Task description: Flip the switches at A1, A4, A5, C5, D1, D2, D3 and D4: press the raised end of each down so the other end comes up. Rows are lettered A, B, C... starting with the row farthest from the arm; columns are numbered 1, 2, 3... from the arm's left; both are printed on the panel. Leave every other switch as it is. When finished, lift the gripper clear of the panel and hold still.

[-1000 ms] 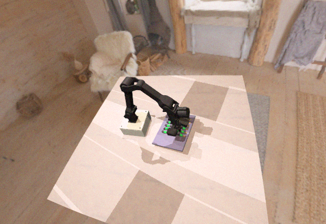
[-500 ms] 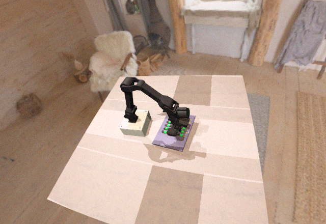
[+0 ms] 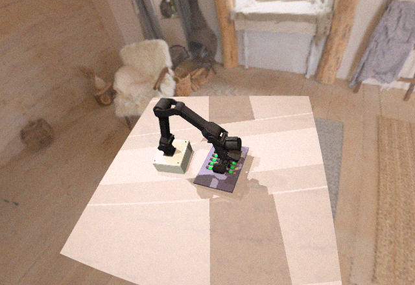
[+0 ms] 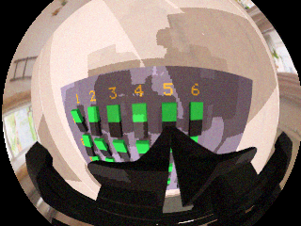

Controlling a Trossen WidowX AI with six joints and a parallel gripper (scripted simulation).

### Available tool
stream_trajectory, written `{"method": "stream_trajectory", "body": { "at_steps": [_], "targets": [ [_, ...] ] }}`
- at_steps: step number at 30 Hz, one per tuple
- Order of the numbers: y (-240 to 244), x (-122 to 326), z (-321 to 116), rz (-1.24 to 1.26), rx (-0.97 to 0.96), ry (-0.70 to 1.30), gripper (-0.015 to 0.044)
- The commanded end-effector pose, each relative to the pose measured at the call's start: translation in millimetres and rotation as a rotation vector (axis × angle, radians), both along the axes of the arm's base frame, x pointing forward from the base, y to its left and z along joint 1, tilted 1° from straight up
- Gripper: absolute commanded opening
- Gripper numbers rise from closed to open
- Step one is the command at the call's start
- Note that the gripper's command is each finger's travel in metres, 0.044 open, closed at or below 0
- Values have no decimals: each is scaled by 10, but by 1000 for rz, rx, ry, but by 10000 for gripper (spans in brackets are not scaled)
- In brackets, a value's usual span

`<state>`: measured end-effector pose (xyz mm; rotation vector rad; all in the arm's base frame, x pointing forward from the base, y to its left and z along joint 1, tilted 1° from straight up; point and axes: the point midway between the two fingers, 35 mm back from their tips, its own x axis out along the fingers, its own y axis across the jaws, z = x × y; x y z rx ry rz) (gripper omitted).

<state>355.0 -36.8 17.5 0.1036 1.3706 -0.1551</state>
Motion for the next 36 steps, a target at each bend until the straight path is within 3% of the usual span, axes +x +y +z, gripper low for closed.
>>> {"method": "stream_trajectory", "body": {
  "at_steps": [1,8,13,20,27,36],
  "targets": [
    [5,3,-10,5,3,-1,0],
    [1,3,26,0,0,0,0],
    [30,-93,625,4,8,25,0],
    [33,-109,623,4,8,25,0],
    [127,-675,517,4,9,29,0],
    [114,-627,168,4,13,54,0]
  ]
}}
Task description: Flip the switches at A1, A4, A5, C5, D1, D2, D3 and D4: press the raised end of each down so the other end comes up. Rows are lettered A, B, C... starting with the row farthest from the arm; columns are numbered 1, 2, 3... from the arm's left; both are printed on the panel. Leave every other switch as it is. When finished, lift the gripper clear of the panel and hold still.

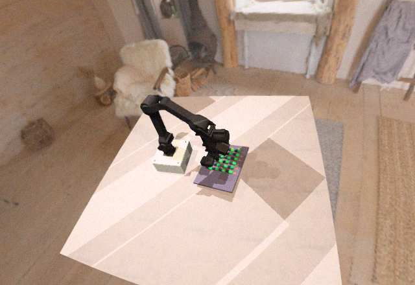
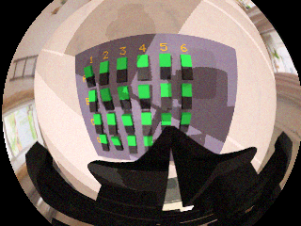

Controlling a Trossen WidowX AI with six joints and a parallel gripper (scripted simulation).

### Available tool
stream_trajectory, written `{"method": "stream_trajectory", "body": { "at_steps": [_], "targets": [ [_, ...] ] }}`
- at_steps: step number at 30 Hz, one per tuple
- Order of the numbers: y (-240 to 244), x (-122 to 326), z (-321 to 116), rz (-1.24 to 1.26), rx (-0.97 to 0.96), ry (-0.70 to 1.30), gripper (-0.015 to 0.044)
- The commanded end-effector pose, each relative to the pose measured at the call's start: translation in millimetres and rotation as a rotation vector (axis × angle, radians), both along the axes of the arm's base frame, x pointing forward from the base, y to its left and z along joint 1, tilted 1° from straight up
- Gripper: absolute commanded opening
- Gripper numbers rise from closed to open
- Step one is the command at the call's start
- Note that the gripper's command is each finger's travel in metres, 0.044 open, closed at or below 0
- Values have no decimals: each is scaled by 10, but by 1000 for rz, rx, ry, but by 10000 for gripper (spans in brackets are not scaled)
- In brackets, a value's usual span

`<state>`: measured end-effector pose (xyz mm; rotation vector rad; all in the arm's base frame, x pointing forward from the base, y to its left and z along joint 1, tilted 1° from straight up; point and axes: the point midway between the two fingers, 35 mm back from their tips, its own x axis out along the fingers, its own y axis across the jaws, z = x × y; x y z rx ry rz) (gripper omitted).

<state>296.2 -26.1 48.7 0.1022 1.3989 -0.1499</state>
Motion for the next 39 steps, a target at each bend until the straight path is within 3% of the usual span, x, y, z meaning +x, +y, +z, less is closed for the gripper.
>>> {"method": "stream_trajectory", "body": {
  "at_steps": [1,39],
  "targets": [
    [7,-39,-144,-1,8,27,0],
    [-3,-1,-381,-1,8,27,0]
  ]
}}
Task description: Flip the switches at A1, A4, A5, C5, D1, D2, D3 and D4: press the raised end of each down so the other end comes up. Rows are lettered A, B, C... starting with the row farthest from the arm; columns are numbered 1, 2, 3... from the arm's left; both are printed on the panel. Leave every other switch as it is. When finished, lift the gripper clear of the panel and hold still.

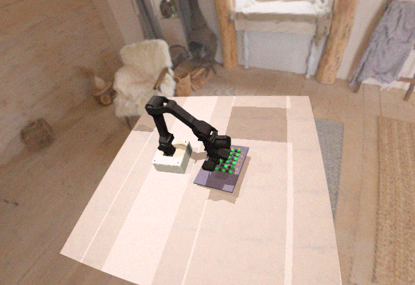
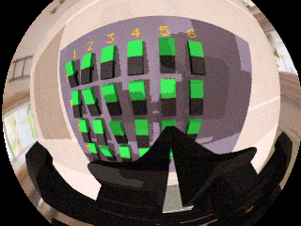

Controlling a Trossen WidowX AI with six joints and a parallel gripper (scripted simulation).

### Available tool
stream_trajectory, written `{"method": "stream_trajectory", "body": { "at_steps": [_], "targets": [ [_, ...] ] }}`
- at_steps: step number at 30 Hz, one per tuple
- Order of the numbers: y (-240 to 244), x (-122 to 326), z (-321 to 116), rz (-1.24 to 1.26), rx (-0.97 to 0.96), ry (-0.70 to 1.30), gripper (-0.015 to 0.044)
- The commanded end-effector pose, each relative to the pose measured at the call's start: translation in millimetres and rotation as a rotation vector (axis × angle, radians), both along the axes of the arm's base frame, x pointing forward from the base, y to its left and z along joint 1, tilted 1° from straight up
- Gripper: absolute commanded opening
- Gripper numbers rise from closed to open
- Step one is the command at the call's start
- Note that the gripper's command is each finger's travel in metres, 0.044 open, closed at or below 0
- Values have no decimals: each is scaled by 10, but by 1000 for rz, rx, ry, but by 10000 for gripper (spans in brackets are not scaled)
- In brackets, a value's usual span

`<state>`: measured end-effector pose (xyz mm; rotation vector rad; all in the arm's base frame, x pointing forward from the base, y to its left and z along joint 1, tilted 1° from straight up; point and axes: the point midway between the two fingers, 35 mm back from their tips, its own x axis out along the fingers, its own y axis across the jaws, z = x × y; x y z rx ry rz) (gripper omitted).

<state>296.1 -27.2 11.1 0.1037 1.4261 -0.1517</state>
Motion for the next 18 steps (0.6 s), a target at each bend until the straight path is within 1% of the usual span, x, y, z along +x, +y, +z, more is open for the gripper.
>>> {"method": "stream_trajectory", "body": {
  "at_steps": [1,18],
  "targets": [
    [8,0,-5,1,6,-1,0],
    [7,3,-25,1,6,-1,0]
  ]
}}
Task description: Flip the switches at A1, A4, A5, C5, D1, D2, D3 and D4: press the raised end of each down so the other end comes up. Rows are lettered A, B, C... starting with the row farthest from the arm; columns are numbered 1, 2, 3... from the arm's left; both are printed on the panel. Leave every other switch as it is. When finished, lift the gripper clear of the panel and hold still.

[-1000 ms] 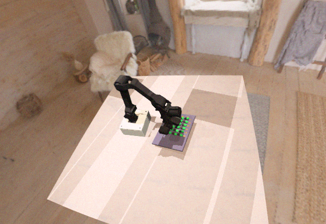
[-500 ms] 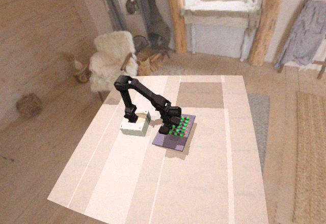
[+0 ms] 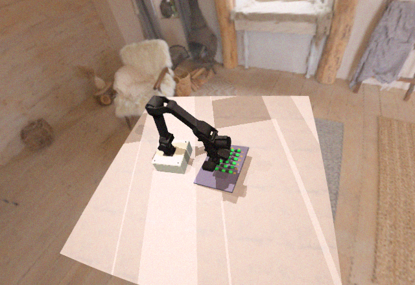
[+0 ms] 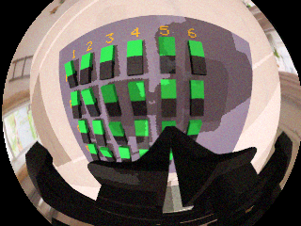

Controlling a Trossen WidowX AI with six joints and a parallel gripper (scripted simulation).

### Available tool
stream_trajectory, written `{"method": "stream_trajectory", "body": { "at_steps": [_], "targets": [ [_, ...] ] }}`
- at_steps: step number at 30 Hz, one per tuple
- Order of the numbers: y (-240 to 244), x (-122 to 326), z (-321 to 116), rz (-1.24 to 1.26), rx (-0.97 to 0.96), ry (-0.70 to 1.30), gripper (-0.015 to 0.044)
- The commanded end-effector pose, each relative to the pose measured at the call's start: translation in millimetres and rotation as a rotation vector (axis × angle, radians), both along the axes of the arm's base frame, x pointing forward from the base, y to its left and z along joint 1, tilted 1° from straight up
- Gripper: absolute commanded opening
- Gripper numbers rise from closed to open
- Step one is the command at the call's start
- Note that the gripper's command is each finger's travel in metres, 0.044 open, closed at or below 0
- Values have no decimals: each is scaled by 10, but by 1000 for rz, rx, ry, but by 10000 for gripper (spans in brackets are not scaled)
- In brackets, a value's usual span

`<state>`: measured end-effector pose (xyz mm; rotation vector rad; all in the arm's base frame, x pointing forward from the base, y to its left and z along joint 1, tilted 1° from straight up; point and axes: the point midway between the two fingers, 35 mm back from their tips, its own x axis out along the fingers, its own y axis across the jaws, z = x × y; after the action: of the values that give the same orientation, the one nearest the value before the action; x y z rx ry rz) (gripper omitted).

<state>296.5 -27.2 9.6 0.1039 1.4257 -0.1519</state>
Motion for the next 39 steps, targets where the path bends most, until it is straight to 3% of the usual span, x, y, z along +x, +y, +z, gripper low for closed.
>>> {"method": "stream_trajectory", "body": {
  "at_steps": [1,32,39],
  "targets": [
    [8,0,-11,1,6,0,0],
    [6,7,-51,1,6,0,0],
    [34,-106,592,1,2,-25,0]
  ]
}}
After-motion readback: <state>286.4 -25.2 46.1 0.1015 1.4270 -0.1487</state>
